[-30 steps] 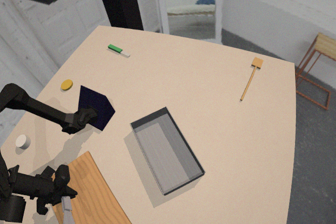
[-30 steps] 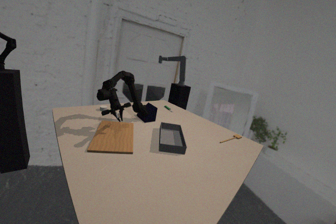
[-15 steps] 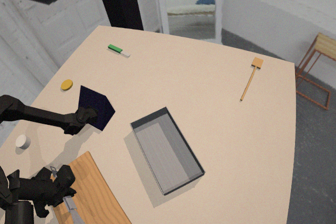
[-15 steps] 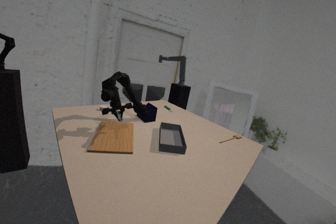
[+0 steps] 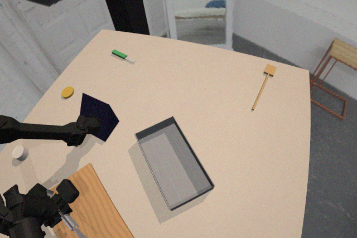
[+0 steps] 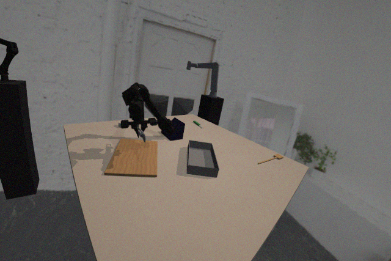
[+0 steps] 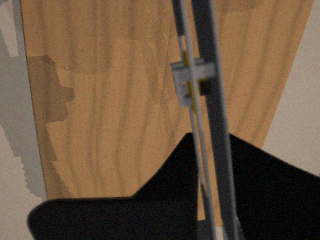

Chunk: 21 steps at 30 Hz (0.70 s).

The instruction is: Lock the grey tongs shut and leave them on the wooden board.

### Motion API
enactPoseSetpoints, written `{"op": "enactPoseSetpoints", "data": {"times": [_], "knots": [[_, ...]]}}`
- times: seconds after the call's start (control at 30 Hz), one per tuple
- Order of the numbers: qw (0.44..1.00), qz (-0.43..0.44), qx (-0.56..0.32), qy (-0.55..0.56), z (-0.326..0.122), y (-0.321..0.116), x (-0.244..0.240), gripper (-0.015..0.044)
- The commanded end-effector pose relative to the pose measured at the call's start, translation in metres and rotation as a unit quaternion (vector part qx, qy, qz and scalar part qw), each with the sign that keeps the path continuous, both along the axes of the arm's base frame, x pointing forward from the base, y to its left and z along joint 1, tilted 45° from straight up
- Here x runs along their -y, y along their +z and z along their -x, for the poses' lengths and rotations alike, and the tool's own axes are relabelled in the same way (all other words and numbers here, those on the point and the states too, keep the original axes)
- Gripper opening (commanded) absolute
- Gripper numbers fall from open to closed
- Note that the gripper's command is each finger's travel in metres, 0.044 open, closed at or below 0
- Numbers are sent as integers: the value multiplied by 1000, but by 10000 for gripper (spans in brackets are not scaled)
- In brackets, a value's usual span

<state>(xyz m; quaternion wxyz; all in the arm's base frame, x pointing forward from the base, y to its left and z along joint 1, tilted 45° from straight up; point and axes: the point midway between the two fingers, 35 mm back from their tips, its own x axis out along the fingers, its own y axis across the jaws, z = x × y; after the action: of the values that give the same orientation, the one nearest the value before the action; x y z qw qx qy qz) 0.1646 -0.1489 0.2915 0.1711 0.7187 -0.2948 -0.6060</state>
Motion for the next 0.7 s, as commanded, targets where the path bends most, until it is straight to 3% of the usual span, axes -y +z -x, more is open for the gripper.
{"op": "enactPoseSetpoints", "data": {"times": [0.0, 0.17, 0.67], "knots": [[1000, 28, -13, 0, -3, 10, -1, -150], [997, 64, -35, 2, -7, 20, -2, -150], [997, 63, -35, -1, -9, 14, 4, -150]]}}
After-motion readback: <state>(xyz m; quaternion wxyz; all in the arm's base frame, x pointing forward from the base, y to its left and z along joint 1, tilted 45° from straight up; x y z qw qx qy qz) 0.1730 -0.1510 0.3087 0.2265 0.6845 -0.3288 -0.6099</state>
